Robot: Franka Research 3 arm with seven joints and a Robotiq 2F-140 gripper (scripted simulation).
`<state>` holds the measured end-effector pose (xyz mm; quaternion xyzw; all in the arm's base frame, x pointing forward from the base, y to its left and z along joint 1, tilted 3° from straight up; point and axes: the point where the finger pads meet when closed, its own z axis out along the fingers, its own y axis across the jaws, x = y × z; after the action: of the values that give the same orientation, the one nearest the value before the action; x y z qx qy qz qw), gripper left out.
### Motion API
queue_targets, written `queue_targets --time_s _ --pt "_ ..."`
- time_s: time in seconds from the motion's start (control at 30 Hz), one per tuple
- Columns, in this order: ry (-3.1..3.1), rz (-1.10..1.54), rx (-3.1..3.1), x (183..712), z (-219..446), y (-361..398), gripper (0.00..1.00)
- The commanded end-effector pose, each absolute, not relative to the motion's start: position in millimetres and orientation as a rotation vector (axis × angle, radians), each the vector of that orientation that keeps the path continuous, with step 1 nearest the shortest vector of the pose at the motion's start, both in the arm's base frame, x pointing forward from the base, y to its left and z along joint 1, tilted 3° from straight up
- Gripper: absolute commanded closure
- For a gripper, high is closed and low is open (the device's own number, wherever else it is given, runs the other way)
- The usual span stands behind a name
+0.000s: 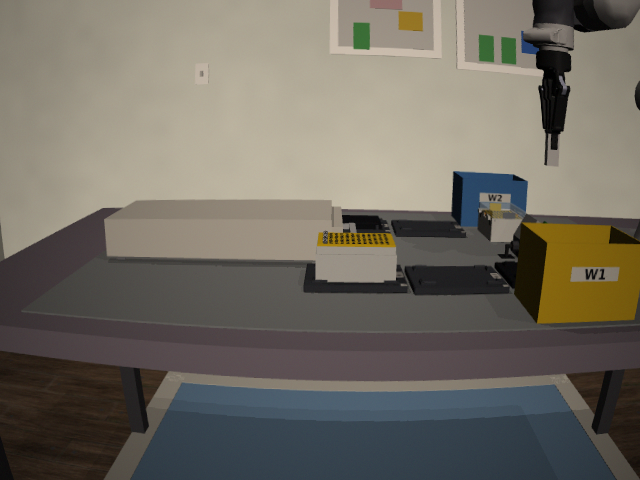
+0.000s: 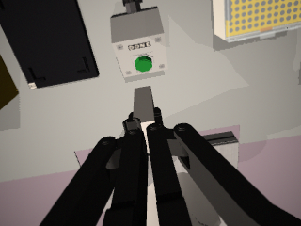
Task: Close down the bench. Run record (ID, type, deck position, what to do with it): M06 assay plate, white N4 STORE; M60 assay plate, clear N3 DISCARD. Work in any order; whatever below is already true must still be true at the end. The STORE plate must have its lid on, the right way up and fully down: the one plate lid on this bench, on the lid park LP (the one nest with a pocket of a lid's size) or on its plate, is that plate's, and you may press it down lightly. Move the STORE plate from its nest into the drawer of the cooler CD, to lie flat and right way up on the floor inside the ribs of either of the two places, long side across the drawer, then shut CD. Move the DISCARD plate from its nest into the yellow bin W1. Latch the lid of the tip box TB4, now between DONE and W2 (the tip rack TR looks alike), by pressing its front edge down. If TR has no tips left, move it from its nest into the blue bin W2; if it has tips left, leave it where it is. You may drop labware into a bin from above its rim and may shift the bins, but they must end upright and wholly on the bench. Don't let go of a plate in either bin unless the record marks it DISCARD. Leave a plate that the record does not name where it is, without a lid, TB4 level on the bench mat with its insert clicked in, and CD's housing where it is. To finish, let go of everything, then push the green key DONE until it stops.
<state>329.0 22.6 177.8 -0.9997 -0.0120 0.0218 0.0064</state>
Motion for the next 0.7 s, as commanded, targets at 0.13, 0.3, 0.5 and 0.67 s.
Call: queue_targets --time_s 0.13,0.3,0.5,0.67 --pt "-0.059 0.072 -3.128 326.9 163.9 22.5 1.00" --pt "-0.059 0.072 -3.128 326.5 155.9 22.6 1.00" --pt "-0.059 0.072 -3.128 325.7 139.9 22.8 1.00" --pt "-0.059 0.072 -3.128 325.1 126.6 23.0 1.00"
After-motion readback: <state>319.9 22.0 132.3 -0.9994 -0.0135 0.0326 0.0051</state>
